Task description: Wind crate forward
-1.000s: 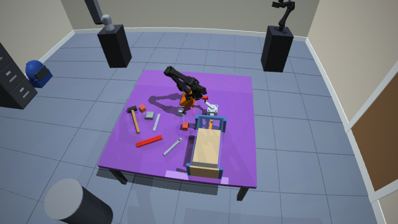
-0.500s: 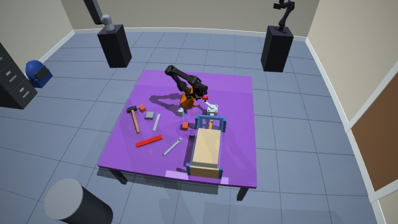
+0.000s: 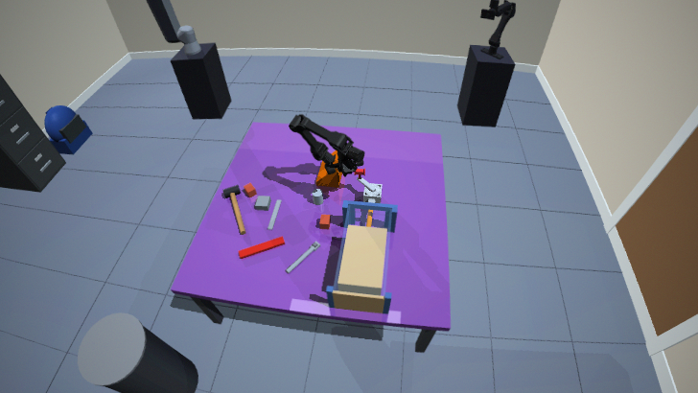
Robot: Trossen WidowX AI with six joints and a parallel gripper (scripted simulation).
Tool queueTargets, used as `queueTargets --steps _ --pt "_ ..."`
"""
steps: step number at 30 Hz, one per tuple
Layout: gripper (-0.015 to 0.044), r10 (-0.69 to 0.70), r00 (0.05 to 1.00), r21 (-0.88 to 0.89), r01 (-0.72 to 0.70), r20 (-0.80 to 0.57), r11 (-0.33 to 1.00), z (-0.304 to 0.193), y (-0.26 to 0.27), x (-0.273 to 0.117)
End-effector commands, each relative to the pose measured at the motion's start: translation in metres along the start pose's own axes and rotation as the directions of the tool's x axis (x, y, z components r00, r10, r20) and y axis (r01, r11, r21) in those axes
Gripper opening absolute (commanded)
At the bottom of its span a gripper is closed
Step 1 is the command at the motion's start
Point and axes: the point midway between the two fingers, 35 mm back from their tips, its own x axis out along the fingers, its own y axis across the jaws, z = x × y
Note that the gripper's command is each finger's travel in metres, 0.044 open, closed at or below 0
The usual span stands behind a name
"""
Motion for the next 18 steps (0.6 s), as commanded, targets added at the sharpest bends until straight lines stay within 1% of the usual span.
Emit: queueTargets --steps 1,4,5,7,9,12,15,16,17,18 --pt "0.0000 -0.005 1.000 0.004 0.005 0.001 1.000 0.000 -0.001 0.000" --pt "0.0000 -0.005 1.000 0.004 0.005 0.001 1.000 0.000 -0.001 0.000" --pt "0.0026 0.006 1.000 -0.016 -0.005 0.003 1.000 0.000 0.001 0.000" --pt "0.0079 0.050 0.998 -0.144 -0.045 0.028 0.989 -0.003 0.013 -0.002" --pt "0.0131 0.119 0.991 -0.341 -0.090 0.065 0.936 -0.007 0.030 -0.006" --pt "0.0210 0.225 0.967 -0.617 -0.107 0.116 0.779 -0.014 0.056 -0.012" --pt "0.0289 0.332 0.930 -0.836 -0.053 0.158 0.547 -0.023 0.082 -0.020" --pt "0.0315 0.361 0.917 -0.880 -0.025 0.168 0.474 -0.025 0.088 -0.023" --pt "0.0341 0.378 0.910 -0.903 -0.006 0.173 0.429 -0.027 0.092 -0.024" --pt "0.0368 0.384 0.907 -0.910 0.000 0.175 0.414 -0.028 0.093 -0.025"
